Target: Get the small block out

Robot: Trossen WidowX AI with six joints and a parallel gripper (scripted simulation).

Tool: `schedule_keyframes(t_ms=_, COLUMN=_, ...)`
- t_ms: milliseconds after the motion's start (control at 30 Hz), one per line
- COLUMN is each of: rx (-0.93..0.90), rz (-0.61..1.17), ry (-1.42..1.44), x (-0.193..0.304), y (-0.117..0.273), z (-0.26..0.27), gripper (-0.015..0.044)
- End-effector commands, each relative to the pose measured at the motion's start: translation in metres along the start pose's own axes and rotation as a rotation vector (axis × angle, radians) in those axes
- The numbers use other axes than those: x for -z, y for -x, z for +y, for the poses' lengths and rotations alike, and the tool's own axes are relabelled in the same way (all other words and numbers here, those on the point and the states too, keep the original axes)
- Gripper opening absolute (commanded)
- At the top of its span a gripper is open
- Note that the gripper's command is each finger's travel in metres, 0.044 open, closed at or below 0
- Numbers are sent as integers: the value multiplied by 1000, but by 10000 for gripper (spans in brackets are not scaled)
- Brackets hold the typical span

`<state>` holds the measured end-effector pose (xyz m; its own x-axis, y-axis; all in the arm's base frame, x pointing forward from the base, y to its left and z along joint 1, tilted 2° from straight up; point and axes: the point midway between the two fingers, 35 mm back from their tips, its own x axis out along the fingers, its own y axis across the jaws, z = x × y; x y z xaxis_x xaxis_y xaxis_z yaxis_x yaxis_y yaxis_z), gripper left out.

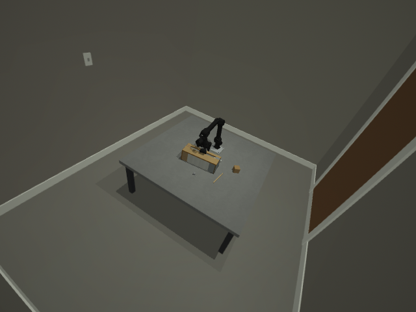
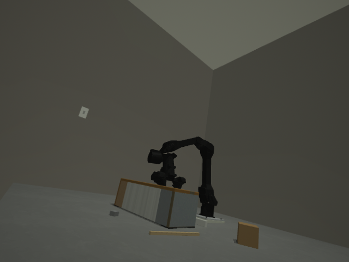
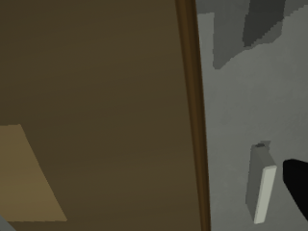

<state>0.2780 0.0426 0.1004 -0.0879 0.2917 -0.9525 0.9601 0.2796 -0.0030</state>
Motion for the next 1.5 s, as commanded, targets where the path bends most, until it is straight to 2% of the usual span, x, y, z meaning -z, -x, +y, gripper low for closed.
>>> schedule_keyframes(t_ms=0, rx=2, rz=6, ry=0, x=10, y=-4, z=0, gripper=400)
schedule_keyframes(t_ms=1467, rx=2, rz=14, ry=0, x=89, y=-32, z=-1, gripper=400)
